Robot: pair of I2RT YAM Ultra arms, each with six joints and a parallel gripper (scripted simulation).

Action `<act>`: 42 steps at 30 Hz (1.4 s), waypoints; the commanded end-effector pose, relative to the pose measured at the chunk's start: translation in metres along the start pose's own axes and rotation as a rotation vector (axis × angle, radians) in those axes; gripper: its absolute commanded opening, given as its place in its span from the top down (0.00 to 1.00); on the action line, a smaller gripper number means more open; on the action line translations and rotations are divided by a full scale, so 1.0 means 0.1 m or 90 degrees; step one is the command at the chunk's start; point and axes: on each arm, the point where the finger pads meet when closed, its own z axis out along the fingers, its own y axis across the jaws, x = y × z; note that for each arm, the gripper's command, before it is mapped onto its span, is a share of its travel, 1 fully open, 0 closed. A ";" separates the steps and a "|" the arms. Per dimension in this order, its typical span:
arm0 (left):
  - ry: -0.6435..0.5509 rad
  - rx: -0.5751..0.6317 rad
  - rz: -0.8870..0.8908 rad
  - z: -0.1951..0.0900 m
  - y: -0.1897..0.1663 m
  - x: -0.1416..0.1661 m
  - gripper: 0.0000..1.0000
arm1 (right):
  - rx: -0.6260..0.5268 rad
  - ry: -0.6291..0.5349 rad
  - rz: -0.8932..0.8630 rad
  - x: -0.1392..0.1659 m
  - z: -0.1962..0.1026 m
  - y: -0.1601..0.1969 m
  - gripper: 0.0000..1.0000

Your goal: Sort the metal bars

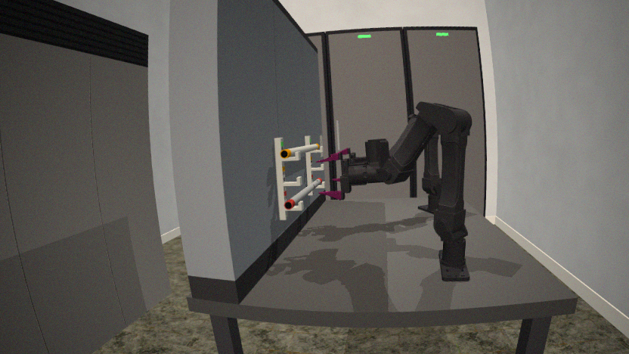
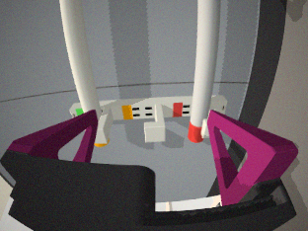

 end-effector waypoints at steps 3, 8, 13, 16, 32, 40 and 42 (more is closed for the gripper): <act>0.002 -0.025 -0.026 0.02 0.24 0.03 0.00 | 0.024 0.004 0.014 0.04 0.01 -0.23 0.00; 0.002 -0.025 -0.026 0.02 0.32 0.03 0.00 | 0.024 0.004 0.014 0.04 0.01 -0.32 0.00; 0.002 -0.025 -0.026 0.01 0.40 0.03 0.00 | 0.024 0.004 0.014 0.04 0.01 -0.40 0.00; 0.002 -0.025 -0.026 0.01 0.45 0.03 0.00 | 0.024 0.004 0.014 0.04 0.01 -0.45 0.00; 0.002 -0.025 -0.026 0.00 0.68 0.04 0.00 | 0.024 0.004 0.014 0.05 0.00 -0.68 0.00; 0.002 -0.025 -0.026 0.00 0.78 0.05 0.00 | 0.024 0.004 0.014 0.05 -0.01 -0.78 0.00; 0.002 -0.025 -0.026 0.00 0.82 0.05 0.00 | 0.024 0.004 0.014 0.05 -0.01 -0.82 0.00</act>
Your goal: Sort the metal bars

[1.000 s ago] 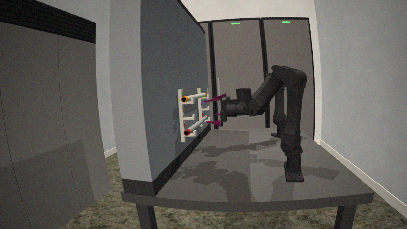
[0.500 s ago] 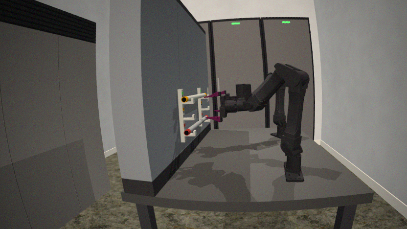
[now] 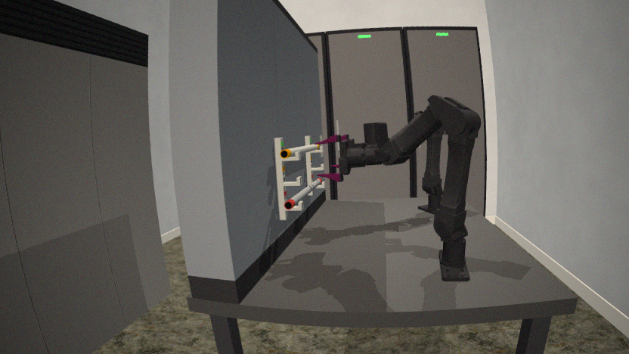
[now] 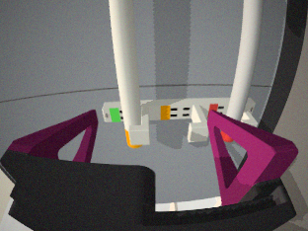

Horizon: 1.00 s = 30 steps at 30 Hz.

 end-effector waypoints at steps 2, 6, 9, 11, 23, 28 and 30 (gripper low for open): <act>0.002 -0.022 -0.022 -0.01 0.29 0.05 0.00 | 0.020 0.004 0.011 0.06 -0.02 -0.29 0.00; 0.002 -0.022 -0.022 -0.01 0.36 0.05 0.00 | 0.020 0.004 0.011 0.06 -0.02 -0.36 0.00; 0.002 -0.022 -0.022 -0.01 0.41 0.05 0.00 | 0.020 0.004 0.011 0.06 -0.02 -0.41 0.00; 0.002 -0.022 -0.022 -0.01 0.41 0.05 0.00 | 0.020 0.004 0.011 0.06 -0.02 -0.41 0.00; 0.002 -0.022 -0.022 -0.01 0.41 0.05 0.00 | 0.020 0.004 0.011 0.06 -0.02 -0.41 0.00; 0.002 -0.022 -0.022 -0.01 0.41 0.05 0.00 | 0.020 0.004 0.011 0.06 -0.02 -0.41 0.00; 0.002 -0.022 -0.022 -0.01 0.41 0.05 0.00 | 0.020 0.004 0.011 0.06 -0.02 -0.41 0.00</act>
